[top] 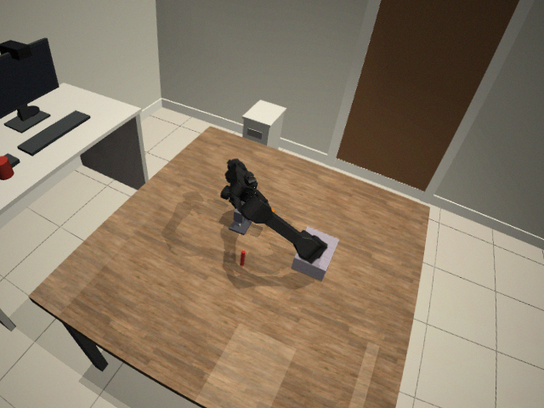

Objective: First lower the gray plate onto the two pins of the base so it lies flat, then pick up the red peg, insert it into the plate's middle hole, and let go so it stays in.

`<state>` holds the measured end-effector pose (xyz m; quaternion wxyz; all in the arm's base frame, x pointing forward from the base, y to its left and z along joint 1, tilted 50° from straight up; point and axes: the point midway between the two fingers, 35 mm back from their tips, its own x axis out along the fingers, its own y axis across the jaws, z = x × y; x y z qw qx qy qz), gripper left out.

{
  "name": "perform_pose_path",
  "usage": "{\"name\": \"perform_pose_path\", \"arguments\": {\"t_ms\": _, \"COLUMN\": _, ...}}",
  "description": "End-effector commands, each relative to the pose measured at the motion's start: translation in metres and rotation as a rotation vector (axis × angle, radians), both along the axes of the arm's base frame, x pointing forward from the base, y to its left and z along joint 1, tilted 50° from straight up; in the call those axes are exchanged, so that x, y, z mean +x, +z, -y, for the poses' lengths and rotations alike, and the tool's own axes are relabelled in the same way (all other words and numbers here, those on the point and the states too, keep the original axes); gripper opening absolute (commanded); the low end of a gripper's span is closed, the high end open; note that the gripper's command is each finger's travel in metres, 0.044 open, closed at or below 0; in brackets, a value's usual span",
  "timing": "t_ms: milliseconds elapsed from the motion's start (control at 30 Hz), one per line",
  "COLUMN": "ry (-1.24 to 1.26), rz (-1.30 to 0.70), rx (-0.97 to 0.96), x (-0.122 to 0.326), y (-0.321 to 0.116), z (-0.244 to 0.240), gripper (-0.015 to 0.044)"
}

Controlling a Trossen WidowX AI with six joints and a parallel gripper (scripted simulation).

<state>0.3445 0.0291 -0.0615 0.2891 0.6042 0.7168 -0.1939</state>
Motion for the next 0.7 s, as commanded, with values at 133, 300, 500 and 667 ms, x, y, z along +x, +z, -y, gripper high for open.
{"name": "perform_pose_path", "arguments": {"t_ms": 133, "ry": 0.005, "rz": 0.001, "rx": -0.003, "x": -0.0013, "y": -0.0015, "z": 0.0002, "gripper": 0.0000}}
{"name": "perform_pose_path", "arguments": {"t_ms": 300, "ry": 0.005, "rz": 0.001, "rx": -0.003, "x": -0.0014, "y": -0.0015, "z": 0.0002, "gripper": 0.0000}}
{"name": "perform_pose_path", "arguments": {"t_ms": 500, "ry": 0.005, "rz": 0.001, "rx": -0.003, "x": -0.0014, "y": -0.0015, "z": 0.0002, "gripper": 0.0000}}
{"name": "perform_pose_path", "arguments": {"t_ms": 667, "ry": 0.005, "rz": 0.001, "rx": -0.003, "x": -0.0022, "y": -0.0044, "z": -0.0015, "gripper": 0.0000}}
